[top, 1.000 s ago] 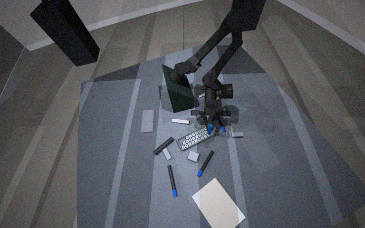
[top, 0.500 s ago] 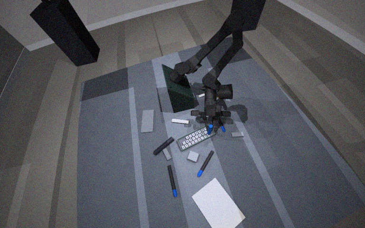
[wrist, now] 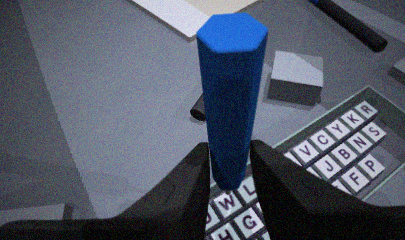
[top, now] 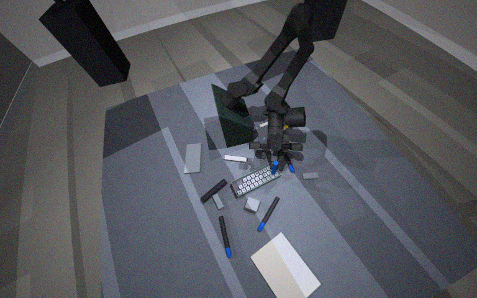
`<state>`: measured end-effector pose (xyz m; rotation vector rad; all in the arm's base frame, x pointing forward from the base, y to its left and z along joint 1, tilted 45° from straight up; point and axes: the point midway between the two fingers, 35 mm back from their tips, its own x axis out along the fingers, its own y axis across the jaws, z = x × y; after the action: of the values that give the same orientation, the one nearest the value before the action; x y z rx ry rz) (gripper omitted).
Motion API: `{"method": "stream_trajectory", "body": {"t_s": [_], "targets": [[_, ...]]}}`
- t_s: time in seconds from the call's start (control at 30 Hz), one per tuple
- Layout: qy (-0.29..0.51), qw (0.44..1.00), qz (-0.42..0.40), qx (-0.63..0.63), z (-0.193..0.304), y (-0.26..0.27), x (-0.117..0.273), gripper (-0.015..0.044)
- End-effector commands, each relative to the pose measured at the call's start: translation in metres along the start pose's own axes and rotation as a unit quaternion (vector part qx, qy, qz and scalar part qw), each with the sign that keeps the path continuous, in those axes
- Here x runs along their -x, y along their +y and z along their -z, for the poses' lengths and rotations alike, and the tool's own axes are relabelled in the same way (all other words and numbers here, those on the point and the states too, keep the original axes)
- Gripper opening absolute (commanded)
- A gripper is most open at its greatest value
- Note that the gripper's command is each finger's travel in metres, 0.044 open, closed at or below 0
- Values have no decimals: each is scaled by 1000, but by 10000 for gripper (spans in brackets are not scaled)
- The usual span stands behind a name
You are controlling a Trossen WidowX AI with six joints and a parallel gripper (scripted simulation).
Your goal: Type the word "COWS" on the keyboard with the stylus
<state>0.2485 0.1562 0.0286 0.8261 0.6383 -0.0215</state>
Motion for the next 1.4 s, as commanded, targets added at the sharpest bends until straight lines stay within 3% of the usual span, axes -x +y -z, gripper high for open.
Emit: {"method": "stream_trajectory", "body": {"t_s": [0.0, 0.27, 0.7, 1.17, 1.37], "targets": [[1, 1000, -1, 1, -7, 0, 4, 81], [-2, 1000, 0, -1, -15, 0, 8, 85], [-4, 995, 97, -38, -36, -44, -13, 0], [-2, 969, 217, -122, -59, -106, -29, 0], [-1, 967, 223, -126, -60, -109, -29, 0]]}}
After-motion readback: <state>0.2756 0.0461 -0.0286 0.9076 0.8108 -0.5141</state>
